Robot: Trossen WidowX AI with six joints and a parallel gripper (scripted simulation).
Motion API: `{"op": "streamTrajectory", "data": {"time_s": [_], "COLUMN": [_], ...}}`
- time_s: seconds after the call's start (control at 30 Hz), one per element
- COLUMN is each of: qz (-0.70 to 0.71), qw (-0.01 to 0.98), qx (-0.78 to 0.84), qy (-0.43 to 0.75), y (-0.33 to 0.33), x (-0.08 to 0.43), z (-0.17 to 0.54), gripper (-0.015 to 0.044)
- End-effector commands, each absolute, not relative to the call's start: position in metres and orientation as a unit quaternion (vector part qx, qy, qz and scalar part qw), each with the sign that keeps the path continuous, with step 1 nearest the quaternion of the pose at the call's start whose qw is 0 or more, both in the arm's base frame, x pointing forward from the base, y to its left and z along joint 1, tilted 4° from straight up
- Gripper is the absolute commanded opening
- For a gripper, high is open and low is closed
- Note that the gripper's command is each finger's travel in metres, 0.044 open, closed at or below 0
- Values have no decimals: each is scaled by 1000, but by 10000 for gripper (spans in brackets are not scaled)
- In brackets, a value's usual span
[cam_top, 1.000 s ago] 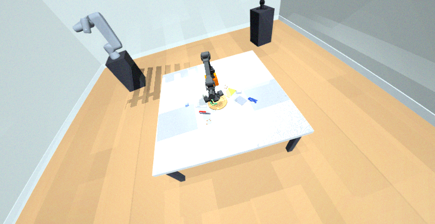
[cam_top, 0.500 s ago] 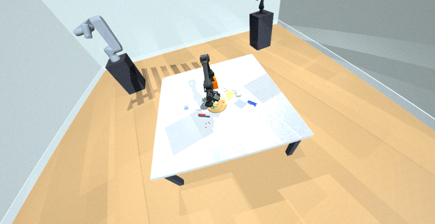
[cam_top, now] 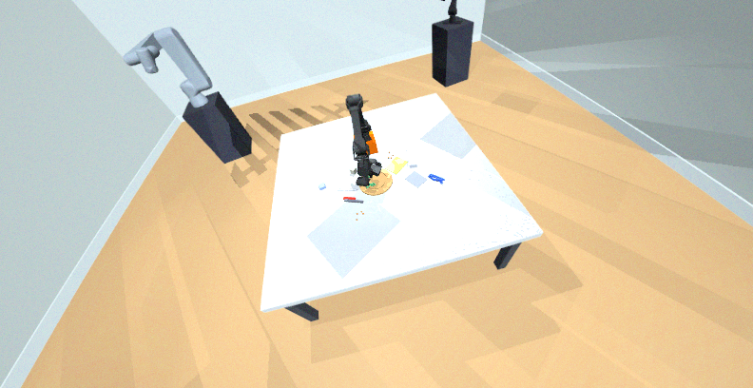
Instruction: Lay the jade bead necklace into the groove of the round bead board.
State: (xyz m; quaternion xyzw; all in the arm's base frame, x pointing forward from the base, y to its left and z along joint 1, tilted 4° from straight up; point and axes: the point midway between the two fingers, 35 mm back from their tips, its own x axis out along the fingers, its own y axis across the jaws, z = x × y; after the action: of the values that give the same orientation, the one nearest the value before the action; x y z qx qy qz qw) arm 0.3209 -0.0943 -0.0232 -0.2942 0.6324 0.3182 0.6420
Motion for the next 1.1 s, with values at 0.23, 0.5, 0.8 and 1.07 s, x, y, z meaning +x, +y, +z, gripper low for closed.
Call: {"op": "streamTrajectory", "data": {"time_s": [0.23,0.5,0.8,1.07], "qz": [320,323,324,324], "qw": [640,637,636,636], "qx": [-294,-293,-292,-292], "qy": [634,636,637,637], "y": [-94,-93,-92,-92], "x": [319,317,315,315], "z": [-36,-49,-55,-55], "gripper": [250,250,250,250]}}
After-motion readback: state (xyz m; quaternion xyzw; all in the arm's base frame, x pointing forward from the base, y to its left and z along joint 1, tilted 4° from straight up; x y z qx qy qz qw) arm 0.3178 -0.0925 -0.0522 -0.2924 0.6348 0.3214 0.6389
